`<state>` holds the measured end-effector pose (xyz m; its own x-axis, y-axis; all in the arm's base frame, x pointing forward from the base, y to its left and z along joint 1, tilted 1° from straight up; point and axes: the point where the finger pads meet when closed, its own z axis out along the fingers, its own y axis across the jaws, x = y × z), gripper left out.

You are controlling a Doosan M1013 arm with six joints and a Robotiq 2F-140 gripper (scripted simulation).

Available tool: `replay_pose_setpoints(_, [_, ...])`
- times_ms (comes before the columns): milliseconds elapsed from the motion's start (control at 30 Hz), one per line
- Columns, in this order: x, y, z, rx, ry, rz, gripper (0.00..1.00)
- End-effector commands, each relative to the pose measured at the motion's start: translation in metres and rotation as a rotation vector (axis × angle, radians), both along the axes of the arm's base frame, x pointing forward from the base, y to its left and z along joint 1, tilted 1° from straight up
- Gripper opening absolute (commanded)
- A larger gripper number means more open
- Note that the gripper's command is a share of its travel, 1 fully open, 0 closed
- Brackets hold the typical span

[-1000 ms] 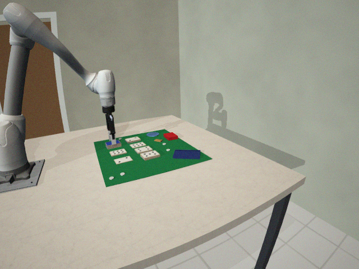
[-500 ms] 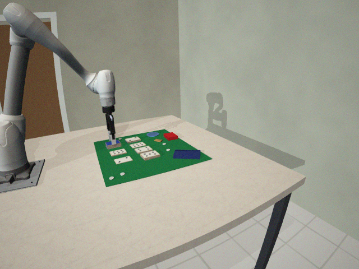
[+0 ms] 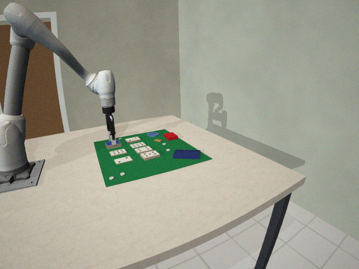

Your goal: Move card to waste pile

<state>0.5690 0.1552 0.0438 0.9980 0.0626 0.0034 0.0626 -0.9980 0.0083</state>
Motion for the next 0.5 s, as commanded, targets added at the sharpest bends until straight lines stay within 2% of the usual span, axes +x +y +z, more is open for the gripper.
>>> replay_pose_setpoints(0, [0.0,0.0,0.0001,0.0,0.0,0.0,0.5])
replay_pose_setpoints(300, [0.0,0.0,0.0001,0.0,0.0,0.0,0.5])
replay_pose_setpoints(333, [0.0,0.0,0.0001,0.0,0.0,0.0,0.43])
replay_pose_setpoints(467, [0.0,0.0,0.0001,0.0,0.0,0.0,0.43])
